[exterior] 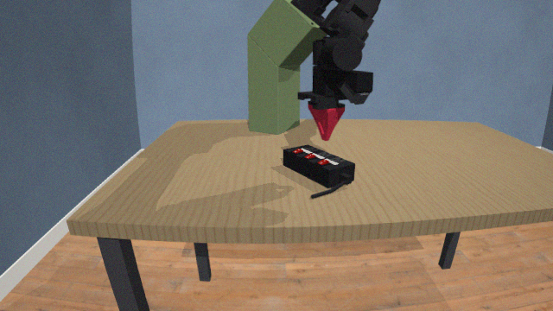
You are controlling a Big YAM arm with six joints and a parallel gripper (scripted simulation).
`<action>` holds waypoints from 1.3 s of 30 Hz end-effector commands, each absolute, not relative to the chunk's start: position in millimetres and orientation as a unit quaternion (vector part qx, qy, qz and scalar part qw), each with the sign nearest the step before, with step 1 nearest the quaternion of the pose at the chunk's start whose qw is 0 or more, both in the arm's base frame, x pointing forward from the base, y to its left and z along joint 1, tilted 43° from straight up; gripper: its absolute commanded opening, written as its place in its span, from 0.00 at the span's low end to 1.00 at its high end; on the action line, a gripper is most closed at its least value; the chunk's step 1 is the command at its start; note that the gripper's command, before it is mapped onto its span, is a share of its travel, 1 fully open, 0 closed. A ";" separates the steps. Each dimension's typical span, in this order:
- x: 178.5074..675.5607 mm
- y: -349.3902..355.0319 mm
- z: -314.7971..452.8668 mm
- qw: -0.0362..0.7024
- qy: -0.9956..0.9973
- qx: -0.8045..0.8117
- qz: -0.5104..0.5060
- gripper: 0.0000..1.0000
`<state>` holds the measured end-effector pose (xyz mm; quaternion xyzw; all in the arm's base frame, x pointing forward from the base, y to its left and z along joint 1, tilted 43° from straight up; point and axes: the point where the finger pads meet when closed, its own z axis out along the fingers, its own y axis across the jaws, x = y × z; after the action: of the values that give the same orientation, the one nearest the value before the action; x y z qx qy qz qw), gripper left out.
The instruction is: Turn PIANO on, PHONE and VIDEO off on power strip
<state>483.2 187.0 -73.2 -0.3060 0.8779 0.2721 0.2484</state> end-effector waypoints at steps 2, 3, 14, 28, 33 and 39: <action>497.0 190.7 -54.6 0.269 0.873 -0.306 0.269 0.00; 496.7 192.5 -58.7 0.268 0.872 -0.307 0.269 0.00; 495.8 202.8 -78.0 0.259 0.875 -0.307 0.271 0.00; 500.7 211.7 -86.7 0.261 0.874 -0.307 0.271 0.00; 497.5 215.3 -97.4 0.253 0.876 -0.307 0.273 0.00; 502.6 215.2 -89.0 0.261 0.874 -0.307 0.271 0.00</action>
<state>495.1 209.8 -98.3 -0.3059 0.8776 0.2718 0.2496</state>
